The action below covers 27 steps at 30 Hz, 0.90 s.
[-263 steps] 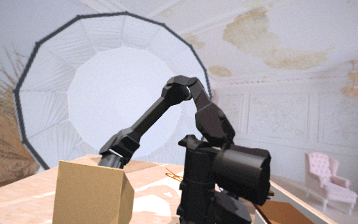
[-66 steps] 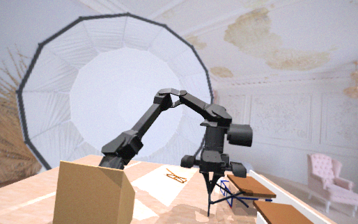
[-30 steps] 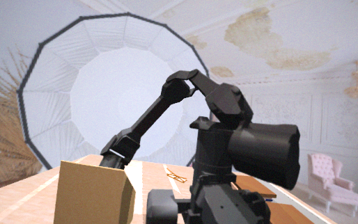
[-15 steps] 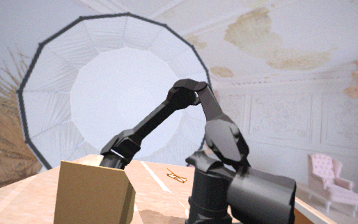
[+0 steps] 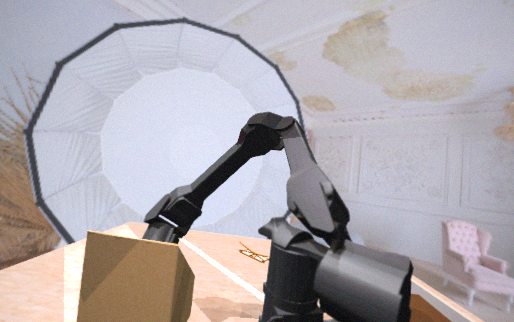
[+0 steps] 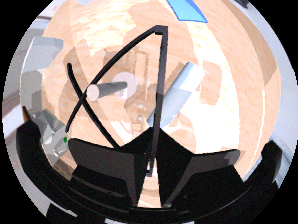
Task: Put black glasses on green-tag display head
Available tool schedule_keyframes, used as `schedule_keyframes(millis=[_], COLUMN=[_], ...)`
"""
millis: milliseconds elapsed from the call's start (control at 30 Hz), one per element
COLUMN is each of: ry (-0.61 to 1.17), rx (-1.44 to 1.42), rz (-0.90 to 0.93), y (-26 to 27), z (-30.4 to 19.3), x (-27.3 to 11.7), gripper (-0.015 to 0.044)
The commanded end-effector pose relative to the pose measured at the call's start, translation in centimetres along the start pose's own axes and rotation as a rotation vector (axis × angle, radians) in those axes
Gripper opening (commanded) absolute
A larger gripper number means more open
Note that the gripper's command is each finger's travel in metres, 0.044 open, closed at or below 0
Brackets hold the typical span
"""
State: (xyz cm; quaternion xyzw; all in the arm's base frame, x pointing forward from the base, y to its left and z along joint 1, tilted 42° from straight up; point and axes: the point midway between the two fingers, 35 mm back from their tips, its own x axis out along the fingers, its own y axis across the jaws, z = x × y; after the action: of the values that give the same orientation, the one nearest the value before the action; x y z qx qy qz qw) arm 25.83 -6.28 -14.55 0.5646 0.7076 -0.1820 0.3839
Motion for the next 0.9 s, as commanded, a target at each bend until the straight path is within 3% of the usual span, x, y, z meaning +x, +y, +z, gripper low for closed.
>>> schedule_keyframes(millis=[0,867], ry=[-0.005,-0.005], rx=[-0.005,-0.004], rz=[0.005,0.005], y=[0.00,-0.93], z=[-0.18,-1.14], x=[-0.23,-0.21], gripper=[0.0000,0.0000])
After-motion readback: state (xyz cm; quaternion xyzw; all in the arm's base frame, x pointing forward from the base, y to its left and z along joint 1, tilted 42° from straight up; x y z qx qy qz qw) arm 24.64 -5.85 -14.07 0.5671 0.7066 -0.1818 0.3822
